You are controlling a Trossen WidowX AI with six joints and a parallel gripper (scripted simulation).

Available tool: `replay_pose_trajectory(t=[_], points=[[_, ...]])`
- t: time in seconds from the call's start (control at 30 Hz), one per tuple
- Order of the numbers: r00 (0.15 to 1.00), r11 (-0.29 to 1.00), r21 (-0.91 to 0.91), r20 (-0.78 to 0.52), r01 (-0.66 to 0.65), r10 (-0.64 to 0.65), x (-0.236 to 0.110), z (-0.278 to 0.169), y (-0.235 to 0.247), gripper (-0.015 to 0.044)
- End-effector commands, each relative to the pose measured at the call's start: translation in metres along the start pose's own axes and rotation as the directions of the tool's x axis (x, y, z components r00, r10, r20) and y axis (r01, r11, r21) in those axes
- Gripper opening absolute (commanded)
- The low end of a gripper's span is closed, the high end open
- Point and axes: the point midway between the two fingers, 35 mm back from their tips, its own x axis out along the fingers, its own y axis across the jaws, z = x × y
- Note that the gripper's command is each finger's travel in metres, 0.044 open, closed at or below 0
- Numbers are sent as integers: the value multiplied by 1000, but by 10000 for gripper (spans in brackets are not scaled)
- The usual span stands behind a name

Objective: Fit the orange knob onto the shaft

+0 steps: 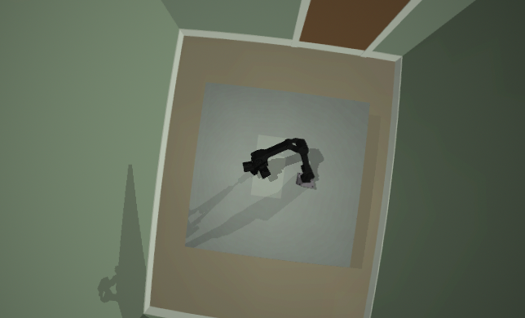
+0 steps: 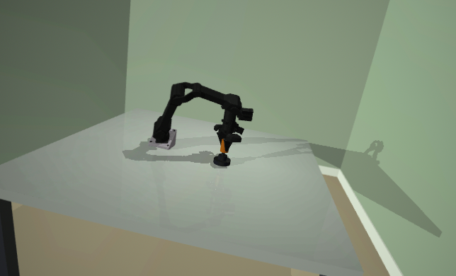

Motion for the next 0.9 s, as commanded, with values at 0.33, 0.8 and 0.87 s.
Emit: replay_pose_trajectory(t=[0.33,0.8,0.87], points=[[1000,1000,-2,2,1,-1,1,-2,4,0],[1000,1000,-2,3,1,-1,-2,0,3,0],[1000,1000,-2,3,1,-1,-2,0,2,0]])
